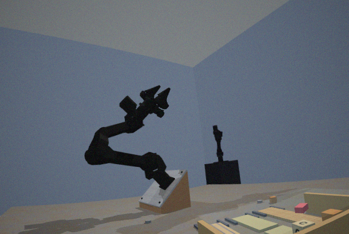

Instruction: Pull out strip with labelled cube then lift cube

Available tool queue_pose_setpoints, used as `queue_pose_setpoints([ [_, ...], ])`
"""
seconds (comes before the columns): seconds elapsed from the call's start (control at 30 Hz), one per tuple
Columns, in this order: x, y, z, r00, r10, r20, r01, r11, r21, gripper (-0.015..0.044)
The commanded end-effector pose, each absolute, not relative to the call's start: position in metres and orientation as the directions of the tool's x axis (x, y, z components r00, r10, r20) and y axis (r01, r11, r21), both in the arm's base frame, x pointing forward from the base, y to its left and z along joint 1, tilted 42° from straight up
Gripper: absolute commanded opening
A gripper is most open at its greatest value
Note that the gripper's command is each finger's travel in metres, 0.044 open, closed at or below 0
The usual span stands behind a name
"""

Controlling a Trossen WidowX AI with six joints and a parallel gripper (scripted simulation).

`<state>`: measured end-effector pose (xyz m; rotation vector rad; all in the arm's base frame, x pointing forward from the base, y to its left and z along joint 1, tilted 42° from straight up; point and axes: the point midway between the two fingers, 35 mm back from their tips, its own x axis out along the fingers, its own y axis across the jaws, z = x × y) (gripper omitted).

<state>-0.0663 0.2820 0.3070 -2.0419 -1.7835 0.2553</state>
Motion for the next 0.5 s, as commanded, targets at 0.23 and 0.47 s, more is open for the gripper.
queue_pose_setpoints([
  [0.23, 0.024, 0.308, 0.257, 0.497, 0.867, -0.017, 0.531, -0.32, -0.784, 0.04],
  [0.47, 0.085, 0.305, 0.227, 0.676, 0.73, -0.1, 0.22, -0.329, -0.918, 0.04],
])
